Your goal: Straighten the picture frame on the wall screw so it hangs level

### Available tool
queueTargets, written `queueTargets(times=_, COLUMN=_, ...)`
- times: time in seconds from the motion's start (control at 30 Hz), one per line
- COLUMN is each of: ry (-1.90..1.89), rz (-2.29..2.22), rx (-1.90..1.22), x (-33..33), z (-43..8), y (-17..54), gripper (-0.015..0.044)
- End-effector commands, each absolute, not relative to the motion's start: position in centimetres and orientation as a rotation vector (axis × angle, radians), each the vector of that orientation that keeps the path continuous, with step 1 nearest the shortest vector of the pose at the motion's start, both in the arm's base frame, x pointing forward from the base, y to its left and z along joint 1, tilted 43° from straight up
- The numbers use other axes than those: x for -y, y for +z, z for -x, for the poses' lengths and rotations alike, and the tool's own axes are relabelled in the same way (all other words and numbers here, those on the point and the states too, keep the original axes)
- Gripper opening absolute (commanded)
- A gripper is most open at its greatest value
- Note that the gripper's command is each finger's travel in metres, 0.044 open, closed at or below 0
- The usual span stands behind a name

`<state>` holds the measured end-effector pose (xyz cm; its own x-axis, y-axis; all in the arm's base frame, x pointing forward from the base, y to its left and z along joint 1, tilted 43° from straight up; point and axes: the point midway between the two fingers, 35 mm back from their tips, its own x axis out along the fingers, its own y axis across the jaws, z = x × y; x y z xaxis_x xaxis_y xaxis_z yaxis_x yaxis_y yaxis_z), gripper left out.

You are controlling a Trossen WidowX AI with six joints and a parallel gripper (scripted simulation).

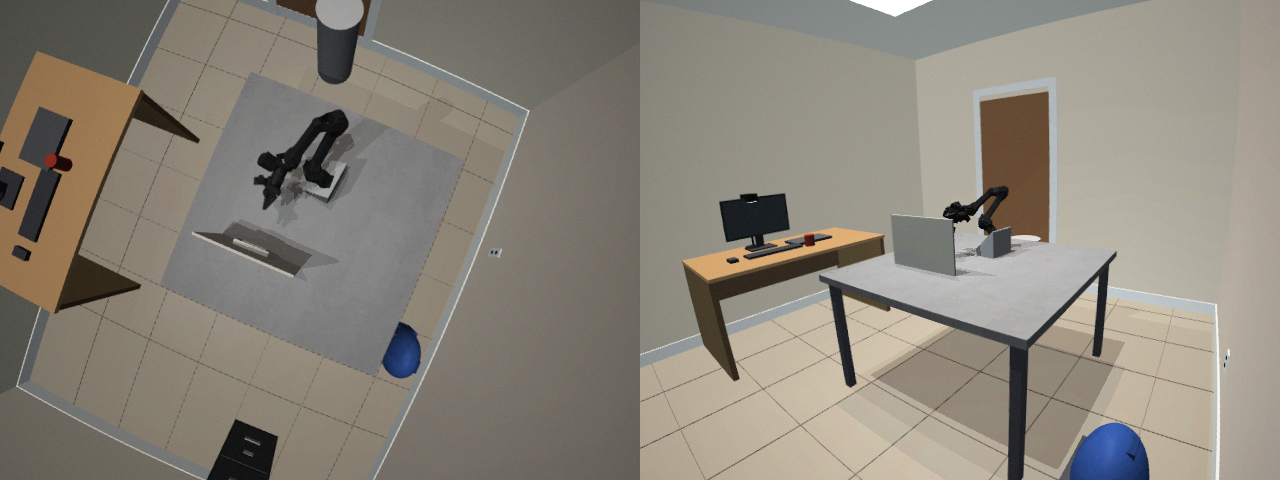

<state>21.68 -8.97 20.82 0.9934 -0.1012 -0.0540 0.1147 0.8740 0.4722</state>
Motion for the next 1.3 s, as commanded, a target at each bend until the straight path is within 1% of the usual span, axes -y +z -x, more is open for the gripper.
queueTargets(times=0.0, ry=-0.111, rz=-0.492, rx=-0.034, x=7.93, z=-20.26, y=20.43, gripper=0.0260)
queueTargets(times=1.27, ry=-0.111, rz=-0.492, rx=-0.035, x=7.93, z=-20.26, y=20.43, gripper=0.0260)
